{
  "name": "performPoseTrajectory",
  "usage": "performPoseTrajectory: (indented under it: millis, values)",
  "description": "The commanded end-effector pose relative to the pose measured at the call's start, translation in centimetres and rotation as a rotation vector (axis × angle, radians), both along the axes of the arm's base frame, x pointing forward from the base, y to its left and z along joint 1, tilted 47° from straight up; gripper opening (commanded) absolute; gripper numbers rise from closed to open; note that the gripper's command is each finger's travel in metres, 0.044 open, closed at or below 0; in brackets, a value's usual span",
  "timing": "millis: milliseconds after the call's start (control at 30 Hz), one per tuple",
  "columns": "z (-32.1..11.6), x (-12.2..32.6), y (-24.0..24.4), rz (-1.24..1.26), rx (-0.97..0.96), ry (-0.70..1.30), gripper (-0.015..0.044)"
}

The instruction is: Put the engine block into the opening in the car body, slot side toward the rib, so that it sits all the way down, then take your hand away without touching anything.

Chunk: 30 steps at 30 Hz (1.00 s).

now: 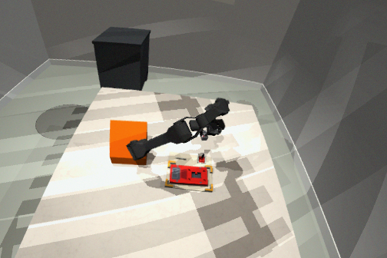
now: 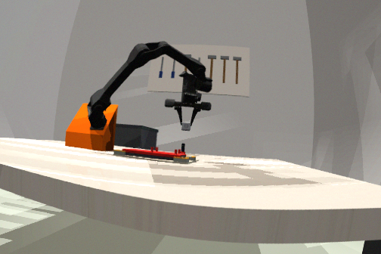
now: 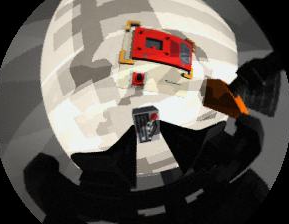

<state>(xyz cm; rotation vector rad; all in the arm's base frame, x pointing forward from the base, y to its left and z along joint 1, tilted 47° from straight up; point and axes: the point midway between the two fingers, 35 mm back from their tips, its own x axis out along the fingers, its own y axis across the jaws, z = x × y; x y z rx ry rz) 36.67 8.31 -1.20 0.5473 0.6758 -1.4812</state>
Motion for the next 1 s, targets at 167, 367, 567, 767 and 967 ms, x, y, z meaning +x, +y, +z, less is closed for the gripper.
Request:
performPoseTrajectory:
  millis: [167,367,567,767,967]
  values:
    - [1.5,0.0,-2.7,0.138,0.010,0.134,0.0000]
    - [2.5,-0.1,-4.4,0.229,0.016,0.223,0.0000]
    - [3.4,-0.3,-6.1,0.320,0.020,0.312,0.0000]
    - [4.3,-0.7,-7.9,0.410,0.023,0.401,0.0000]
    - [5.2,-1.2,-9.6,0.500,0.024,0.491,0.0000]
